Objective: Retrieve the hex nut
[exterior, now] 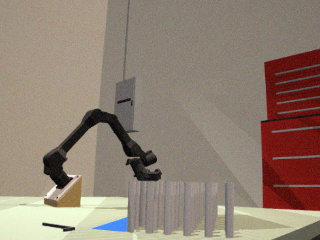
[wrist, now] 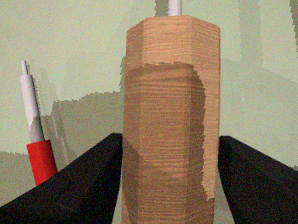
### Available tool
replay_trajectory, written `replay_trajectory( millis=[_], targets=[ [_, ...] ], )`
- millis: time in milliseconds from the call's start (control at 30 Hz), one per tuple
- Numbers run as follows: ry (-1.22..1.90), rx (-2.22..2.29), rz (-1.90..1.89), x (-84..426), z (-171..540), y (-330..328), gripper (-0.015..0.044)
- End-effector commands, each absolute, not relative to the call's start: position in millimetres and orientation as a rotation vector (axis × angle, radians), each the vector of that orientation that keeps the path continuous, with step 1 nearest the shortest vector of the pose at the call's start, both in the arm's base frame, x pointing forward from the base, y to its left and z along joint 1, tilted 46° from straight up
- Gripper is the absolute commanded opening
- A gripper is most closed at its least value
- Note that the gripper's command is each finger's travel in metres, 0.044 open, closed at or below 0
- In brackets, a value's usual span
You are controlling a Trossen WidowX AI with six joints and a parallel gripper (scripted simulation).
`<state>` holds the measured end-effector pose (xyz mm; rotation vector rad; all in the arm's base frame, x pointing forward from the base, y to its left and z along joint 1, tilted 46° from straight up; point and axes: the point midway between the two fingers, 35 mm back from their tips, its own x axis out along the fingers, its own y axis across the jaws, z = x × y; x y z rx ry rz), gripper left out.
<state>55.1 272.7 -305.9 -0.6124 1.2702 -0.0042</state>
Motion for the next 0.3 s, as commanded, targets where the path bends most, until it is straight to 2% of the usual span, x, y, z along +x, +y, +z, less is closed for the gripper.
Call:
replay_trajectory(
  millis=[0,267],
  targets=[
    [1.270,-0.611,-0.003,55.1,-305.6,273.7,0.0236],
    [1.270,-0.611,-0.003,55.1,-305.6,273.7,0.0440]
  ],
)
